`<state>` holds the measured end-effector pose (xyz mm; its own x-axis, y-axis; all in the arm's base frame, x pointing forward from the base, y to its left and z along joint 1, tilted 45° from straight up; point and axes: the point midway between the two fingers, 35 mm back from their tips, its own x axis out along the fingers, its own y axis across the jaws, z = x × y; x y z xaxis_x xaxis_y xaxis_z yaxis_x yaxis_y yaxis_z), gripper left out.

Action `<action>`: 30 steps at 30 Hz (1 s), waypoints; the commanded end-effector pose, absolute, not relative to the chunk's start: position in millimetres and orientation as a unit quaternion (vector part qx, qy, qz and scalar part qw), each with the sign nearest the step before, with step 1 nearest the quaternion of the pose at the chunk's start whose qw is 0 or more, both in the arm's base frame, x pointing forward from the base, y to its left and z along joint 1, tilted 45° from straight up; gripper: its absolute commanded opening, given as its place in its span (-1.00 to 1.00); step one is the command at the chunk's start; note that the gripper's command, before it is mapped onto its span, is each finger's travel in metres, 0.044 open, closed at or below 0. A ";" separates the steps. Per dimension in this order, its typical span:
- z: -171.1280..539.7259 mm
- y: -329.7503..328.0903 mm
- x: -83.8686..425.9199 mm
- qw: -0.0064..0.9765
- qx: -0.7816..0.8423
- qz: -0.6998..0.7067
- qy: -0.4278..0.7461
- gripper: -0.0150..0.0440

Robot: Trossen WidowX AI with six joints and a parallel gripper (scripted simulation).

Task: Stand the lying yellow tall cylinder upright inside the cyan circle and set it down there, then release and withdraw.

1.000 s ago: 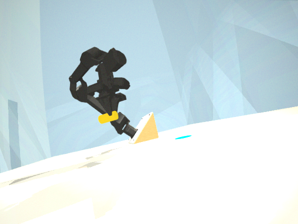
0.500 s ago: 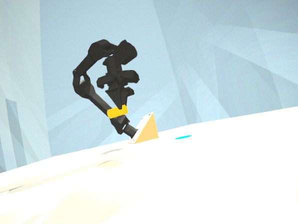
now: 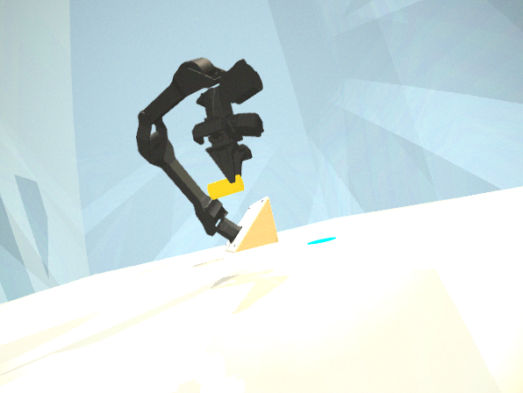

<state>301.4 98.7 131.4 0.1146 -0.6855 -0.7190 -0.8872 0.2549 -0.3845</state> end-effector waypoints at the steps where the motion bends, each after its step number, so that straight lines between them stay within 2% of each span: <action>1: 123.3 110.9 305.7 0.444 -0.600 0.116 0.655 -0.14; 30: 62.2 177.1 326.0 0.430 -0.608 0.130 0.655 -0.14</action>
